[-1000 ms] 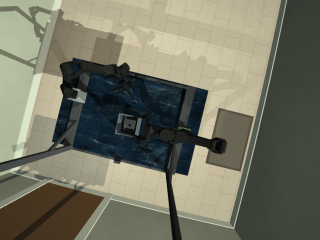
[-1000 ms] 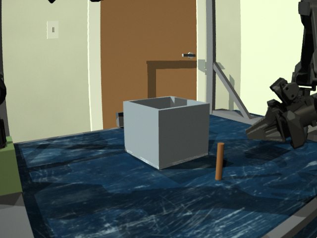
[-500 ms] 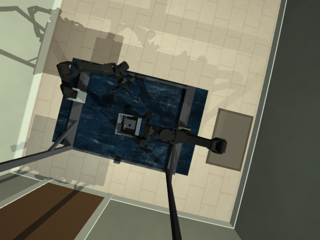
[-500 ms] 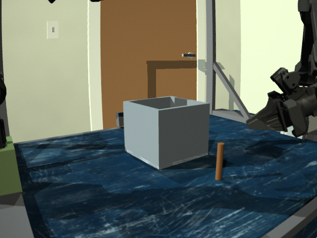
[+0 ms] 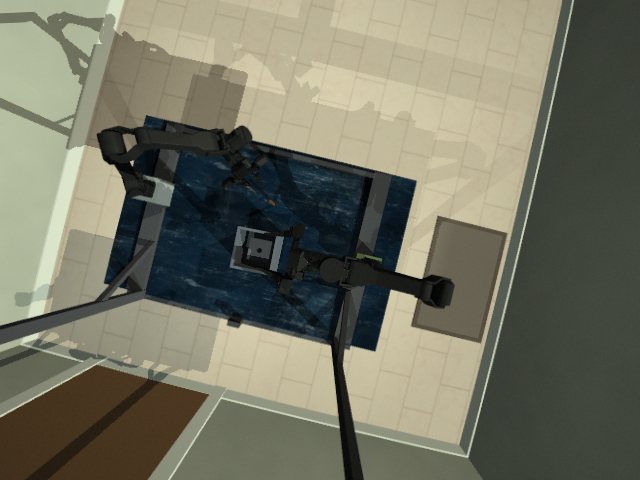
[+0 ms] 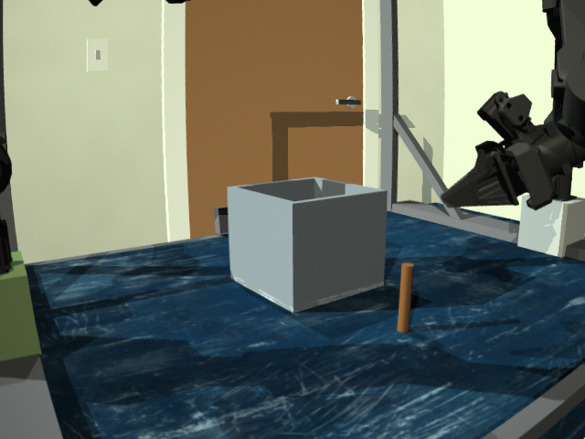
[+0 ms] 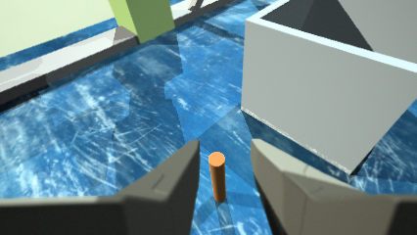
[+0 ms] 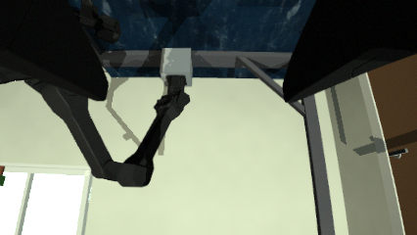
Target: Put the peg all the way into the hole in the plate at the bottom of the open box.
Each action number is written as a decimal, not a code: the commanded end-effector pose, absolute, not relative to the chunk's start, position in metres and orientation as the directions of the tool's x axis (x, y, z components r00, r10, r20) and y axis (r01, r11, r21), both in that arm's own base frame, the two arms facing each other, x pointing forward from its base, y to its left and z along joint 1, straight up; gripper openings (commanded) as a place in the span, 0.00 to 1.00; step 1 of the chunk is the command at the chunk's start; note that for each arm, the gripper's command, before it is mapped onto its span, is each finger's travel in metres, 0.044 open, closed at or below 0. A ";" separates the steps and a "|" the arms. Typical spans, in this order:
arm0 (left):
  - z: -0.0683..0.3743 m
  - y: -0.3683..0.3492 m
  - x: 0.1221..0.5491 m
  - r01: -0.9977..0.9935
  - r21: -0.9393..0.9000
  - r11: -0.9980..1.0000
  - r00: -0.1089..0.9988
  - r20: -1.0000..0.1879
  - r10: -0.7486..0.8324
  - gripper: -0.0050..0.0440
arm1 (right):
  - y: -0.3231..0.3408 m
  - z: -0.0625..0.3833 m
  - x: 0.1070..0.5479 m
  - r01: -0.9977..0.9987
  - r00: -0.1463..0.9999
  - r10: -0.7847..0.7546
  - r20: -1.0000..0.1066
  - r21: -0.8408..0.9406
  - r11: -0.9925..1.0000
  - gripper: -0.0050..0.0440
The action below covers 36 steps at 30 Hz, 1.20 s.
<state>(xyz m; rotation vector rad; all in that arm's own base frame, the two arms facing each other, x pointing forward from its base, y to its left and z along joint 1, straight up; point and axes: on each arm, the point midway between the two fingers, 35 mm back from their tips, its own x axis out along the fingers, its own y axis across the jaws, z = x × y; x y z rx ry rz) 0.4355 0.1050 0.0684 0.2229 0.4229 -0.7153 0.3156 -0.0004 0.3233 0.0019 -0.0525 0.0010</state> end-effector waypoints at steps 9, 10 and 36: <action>0.128 0.074 0.435 0.585 0.152 0.797 0.749 -0.477 -0.459 0.36 | 0.000 0.329 0.314 0.002 0.998 -0.002 0.065 -0.001 1.000 0.36; 0.136 0.070 0.434 0.568 0.163 0.807 0.761 -0.476 -0.440 0.36 | 0.000 0.329 0.314 0.003 0.998 -0.003 0.065 -0.001 1.000 0.36; 0.226 0.025 0.400 0.283 0.219 0.934 0.919 -0.341 -0.199 0.36 | 0.000 0.333 0.315 0.002 0.998 -0.002 0.070 -0.002 1.000 0.36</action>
